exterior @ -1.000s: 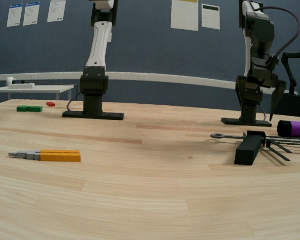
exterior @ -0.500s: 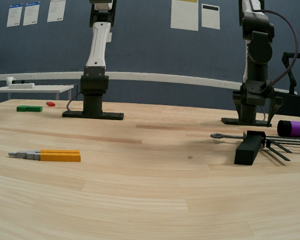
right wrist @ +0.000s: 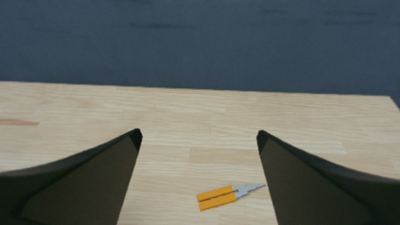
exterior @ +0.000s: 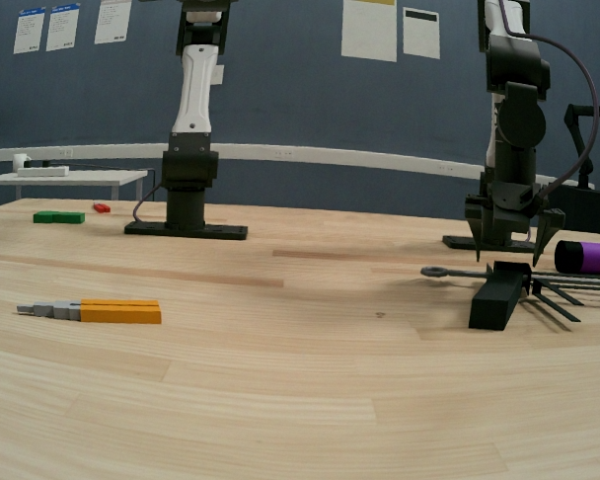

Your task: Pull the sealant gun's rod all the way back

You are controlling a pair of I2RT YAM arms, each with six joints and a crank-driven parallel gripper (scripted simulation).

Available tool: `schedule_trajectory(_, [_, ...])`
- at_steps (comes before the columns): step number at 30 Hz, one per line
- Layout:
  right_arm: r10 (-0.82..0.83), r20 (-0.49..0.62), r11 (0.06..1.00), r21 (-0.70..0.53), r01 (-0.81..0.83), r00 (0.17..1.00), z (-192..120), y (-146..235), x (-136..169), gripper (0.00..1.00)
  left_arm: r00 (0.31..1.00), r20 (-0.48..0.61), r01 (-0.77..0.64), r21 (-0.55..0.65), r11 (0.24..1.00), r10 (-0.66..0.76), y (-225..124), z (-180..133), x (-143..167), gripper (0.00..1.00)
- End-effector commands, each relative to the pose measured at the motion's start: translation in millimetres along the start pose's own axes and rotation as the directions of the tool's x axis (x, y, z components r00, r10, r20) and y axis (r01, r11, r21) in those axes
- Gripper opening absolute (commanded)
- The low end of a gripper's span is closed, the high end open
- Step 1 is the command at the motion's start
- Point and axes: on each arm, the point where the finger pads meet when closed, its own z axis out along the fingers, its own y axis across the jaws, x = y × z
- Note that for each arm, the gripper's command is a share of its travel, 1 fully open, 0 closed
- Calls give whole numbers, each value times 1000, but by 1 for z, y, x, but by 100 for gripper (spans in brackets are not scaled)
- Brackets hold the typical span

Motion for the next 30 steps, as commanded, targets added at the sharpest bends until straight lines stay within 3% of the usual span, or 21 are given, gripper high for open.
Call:
schedule_trajectory(1, [-6,26,1000,14,6,1000,-3,1,1,100,1000,8,-6,-11,1000,6,5,12,-5,93])
schedule_trajectory(6, [-6,26,1000,14,6,1000,-4,5,4,100,1000,8,-6,-11,1000,6,6,18,-6,93])
schedule_trajectory(9, [-6,26,1000,14,6,1000,-5,7,7,100,1000,27,-8,-11,1000,8,5,13,-8,71])
schedule_trajectory(20, [-6,26,1000,14,5,1000,-8,14,13,100,1000,27,-6,-11,1000,6,2,13,-7,57])
schedule_trajectory(21, [-6,26,1000,14,5,1000,-8,14,14,100,1000,27,-5,-11,1000,6,2,13,-7,45])
schedule_trajectory(22, [-6,26,1000,14,5,1000,-9,15,15,100,1000,27,-5,-11,1000,5,2,13,-6,55])
schedule_trajectory(23, [-6,26,1000,14,5,1000,-9,15,15,100,1000,27,-5,-11,1000,5,2,13,-6,55])
schedule_trajectory(26, [-32,-54,998,-62,29,998,-10,29,37,65,1000,27,-5,-11,1000,5,2,13,-6,55])
schedule_trajectory(30, [-50,-118,990,-139,33,992,-11,45,56,65,1000,27,-5,-11,1000,5,2,13,-6,55])
